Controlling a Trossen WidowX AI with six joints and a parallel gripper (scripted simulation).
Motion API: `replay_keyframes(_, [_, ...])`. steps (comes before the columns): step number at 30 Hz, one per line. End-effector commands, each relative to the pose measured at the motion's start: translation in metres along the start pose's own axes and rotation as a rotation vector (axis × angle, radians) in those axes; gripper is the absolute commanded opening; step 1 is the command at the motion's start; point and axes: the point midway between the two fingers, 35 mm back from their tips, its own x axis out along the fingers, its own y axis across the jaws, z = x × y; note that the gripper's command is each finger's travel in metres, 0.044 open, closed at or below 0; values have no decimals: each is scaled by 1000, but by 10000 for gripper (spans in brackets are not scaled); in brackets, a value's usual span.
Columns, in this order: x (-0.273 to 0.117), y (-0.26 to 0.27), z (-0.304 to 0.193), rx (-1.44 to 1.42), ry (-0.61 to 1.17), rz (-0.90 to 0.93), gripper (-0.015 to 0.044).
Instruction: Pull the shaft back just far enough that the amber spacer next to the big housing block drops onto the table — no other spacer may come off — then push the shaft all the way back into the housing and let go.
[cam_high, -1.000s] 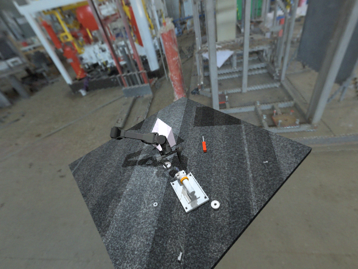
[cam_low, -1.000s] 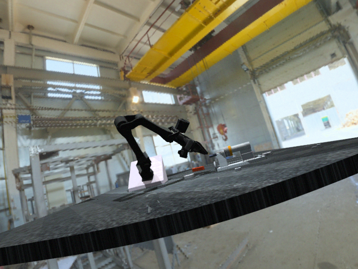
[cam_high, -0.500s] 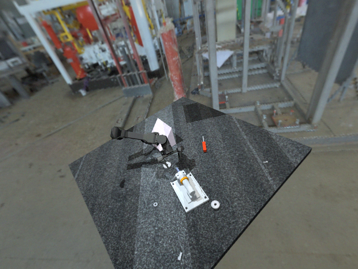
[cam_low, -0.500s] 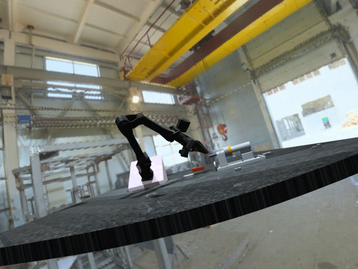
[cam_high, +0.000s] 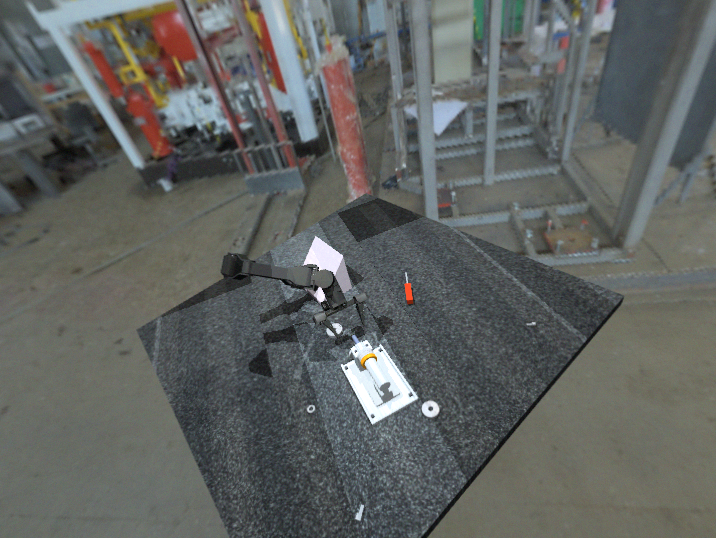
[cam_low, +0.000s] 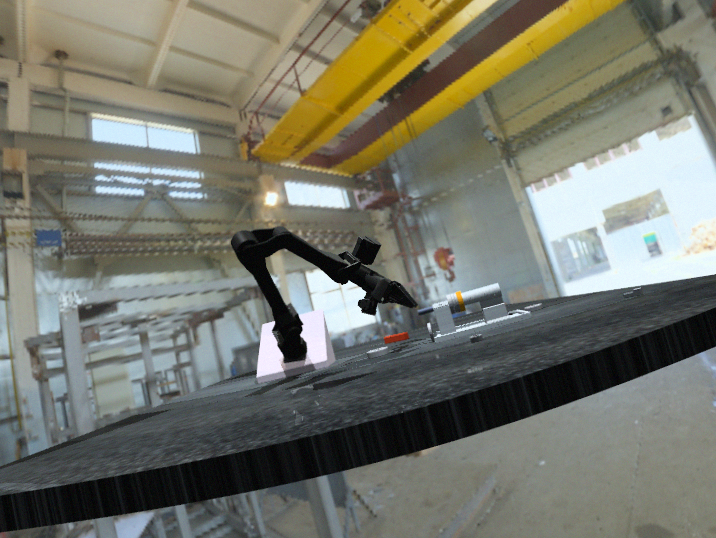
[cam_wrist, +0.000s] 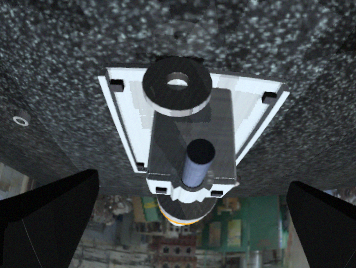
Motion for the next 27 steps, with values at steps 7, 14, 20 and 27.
replay_keyframes(7, [-2,-1,3,-1,-2,-4,440])
replay_keyframes(14, [-2,-1,3,-1,-2,-4,440])
replay_keyframes(20, [-2,-1,3,-1,-2,-4,440])
replay_keyframes(27, [-2,-1,3,-1,-2,-4,440])
